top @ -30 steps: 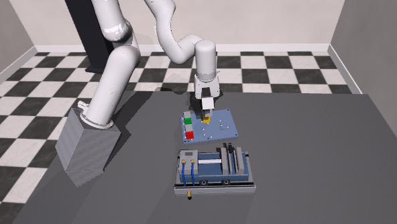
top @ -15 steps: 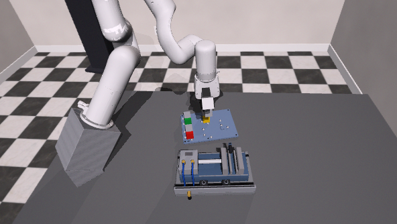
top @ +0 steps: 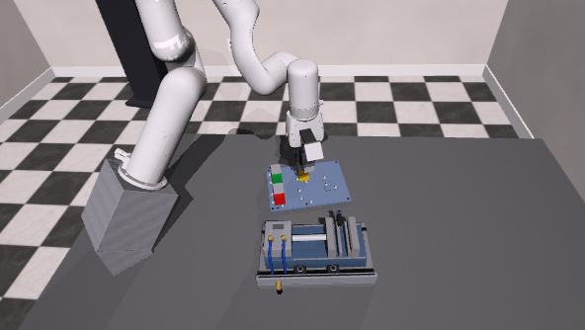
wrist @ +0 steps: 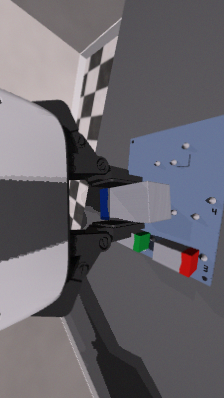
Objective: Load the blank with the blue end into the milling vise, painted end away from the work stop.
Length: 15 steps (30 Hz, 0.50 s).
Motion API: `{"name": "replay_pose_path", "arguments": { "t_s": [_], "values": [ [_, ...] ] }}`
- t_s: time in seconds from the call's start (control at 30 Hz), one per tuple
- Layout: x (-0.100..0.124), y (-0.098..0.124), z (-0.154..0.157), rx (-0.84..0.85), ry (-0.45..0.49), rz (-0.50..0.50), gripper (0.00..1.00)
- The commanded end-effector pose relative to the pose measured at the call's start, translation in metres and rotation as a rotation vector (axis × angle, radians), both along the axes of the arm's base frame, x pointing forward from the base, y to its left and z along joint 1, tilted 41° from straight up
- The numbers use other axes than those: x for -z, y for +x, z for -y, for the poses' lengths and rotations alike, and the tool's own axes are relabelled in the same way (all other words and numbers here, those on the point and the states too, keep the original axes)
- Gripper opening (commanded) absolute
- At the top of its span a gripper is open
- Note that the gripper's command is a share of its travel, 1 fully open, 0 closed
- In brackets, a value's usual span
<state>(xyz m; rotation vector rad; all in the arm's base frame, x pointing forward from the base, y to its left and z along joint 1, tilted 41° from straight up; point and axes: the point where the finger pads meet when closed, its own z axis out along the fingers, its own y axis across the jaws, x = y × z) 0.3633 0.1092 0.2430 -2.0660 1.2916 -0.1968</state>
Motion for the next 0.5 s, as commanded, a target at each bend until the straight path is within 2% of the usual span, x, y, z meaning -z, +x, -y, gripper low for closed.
{"name": "replay_pose_path", "arguments": {
  "t_s": [0.0,0.13,0.47],
  "values": [
    [-0.0011,0.0007,0.0001,-0.041,-0.017,0.029,0.00],
    [-0.0011,0.0007,0.0001,-0.041,-0.017,0.029,0.00],
    [-0.0012,0.0007,0.0001,-0.208,-0.122,0.133,0.00]
  ]
}}
